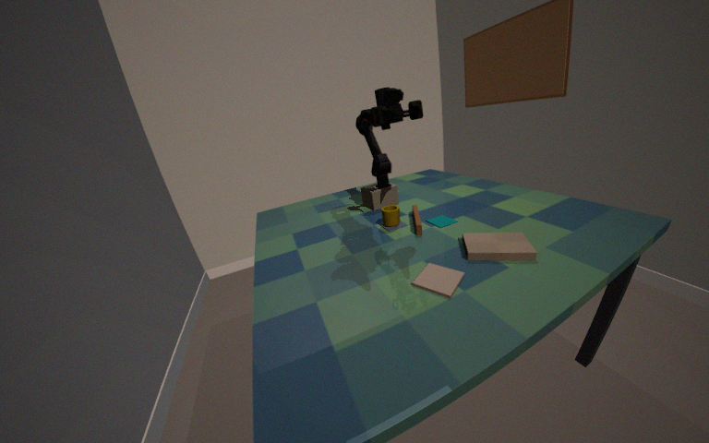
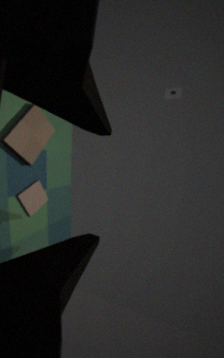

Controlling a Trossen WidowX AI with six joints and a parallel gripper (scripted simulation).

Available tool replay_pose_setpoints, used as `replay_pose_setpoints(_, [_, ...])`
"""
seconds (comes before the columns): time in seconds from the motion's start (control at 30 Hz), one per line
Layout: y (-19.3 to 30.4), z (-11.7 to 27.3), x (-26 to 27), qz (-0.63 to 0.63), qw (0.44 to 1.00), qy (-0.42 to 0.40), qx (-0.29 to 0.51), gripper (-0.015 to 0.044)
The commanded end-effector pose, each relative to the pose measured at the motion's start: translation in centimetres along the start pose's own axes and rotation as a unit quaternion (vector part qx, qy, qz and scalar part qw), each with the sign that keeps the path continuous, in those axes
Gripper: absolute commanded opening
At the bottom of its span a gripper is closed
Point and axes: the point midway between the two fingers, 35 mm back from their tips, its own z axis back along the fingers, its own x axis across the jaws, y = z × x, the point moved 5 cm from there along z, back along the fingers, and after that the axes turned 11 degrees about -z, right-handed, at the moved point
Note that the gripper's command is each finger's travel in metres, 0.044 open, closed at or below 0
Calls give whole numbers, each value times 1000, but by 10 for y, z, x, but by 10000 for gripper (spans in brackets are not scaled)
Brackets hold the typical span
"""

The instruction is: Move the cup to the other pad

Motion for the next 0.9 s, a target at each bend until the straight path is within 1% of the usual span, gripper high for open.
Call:
replay_pose_setpoints(0.0, [1, -1, -1, 4, 1000, 2, 4, 374])
replay_pose_setpoints(0.07, [13, -7, -6, 34, 999, 12, 39, 321])
replay_pose_setpoints(0.1, [23, -11, -11, 59, 996, 20, 69, 295])
replay_pose_setpoints(0.13, [36, -16, -17, 92, 989, 28, 109, 269])
replay_pose_setpoints(0.2, [70, -24, -33, 170, 962, 35, 213, 216])
replay_pose_setpoints(0.27, [91, -25, -43, 214, 936, 29, 277, 167])
replay_pose_setpoints(0.43, [142, -17, -67, 309, 843, -20, 439, 167])
replay_pose_setpoints(0.6, [180, 2, -85, 364, 736, -104, 561, 167])
replay_pose_setpoints(0.8, [213, 37, -99, 390, 588, -245, 665, 167])
replay_pose_setpoints(0.87, [216, 41, -101, 390, 570, -264, 673, 167])
